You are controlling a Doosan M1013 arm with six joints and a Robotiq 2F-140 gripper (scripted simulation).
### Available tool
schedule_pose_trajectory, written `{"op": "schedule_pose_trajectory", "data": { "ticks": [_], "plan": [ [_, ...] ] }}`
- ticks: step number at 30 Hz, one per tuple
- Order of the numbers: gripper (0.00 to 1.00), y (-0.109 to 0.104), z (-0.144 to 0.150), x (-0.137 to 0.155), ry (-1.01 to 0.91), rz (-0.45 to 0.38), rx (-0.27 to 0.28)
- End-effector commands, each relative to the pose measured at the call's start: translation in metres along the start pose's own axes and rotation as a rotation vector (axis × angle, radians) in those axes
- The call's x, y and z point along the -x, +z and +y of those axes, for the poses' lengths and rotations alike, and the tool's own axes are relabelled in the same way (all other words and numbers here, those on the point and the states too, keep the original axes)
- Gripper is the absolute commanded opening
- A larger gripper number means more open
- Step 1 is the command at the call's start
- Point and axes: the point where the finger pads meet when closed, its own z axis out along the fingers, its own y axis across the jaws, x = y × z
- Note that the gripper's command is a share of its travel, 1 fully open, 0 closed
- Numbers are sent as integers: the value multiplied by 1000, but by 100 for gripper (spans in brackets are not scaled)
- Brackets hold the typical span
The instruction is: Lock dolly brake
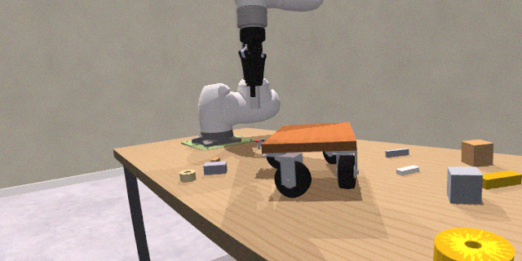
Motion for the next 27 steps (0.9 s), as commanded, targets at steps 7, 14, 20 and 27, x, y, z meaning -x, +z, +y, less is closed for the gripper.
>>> {"op": "schedule_pose_trajectory", "data": {
  "ticks": [7,14,20,27],
  "plan": [
    [0,12,0,0,-558,6,6],
    [0,18,-1,0,-885,-4,18],
    [0,21,-1,0,-1174,-12,25],
    [0,21,-1,0,-1487,-15,28]
  ]
}}
